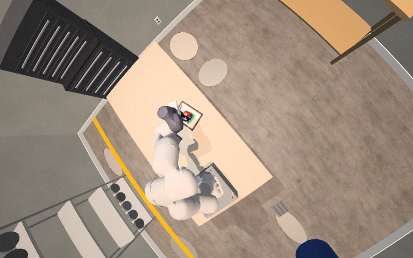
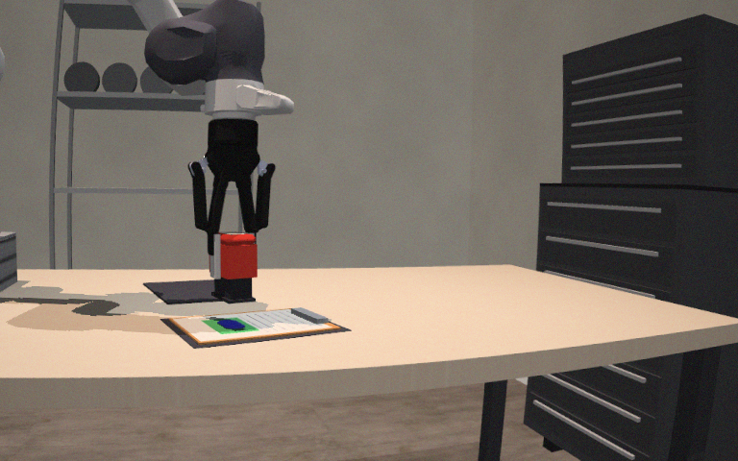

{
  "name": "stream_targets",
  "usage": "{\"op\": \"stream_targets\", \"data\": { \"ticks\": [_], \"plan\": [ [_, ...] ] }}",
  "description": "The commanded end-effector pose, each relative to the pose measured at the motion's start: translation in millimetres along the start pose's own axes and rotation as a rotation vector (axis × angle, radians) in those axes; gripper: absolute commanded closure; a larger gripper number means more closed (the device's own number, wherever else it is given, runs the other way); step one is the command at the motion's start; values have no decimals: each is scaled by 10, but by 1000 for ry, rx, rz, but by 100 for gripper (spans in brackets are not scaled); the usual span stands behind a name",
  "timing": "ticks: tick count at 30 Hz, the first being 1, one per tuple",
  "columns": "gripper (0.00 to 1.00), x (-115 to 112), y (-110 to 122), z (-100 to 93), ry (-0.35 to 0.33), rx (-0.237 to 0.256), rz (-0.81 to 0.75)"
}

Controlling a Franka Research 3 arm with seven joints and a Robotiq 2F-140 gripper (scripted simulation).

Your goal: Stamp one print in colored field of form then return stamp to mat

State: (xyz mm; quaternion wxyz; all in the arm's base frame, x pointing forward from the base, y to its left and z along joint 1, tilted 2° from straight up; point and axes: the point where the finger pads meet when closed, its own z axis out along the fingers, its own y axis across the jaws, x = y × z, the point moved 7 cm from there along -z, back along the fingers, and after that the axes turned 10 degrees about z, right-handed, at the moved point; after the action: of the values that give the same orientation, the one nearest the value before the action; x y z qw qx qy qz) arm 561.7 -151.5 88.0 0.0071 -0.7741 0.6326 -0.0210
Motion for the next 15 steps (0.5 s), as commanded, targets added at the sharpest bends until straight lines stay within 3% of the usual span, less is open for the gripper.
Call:
{"op": "stream_targets", "data": {
  "ticks": [1,4,5,7,10,12,13,15],
  "plan": [
    [82,-22,42,15,-9,-12,-8],
    [82,-39,38,15,-9,-12,-8],
    [82,-141,12,15,-9,-12,-8],
    [82,-730,-94,14,-11,-12,-8],
    [82,-1195,-14,25,-12,-13,-12],
    [82,-1195,-14,25,-12,-13,-12],
    [82,-1736,23,34,-11,-13,-14],
    [82,-2066,117,40,-10,-12,-16]
  ]
}}
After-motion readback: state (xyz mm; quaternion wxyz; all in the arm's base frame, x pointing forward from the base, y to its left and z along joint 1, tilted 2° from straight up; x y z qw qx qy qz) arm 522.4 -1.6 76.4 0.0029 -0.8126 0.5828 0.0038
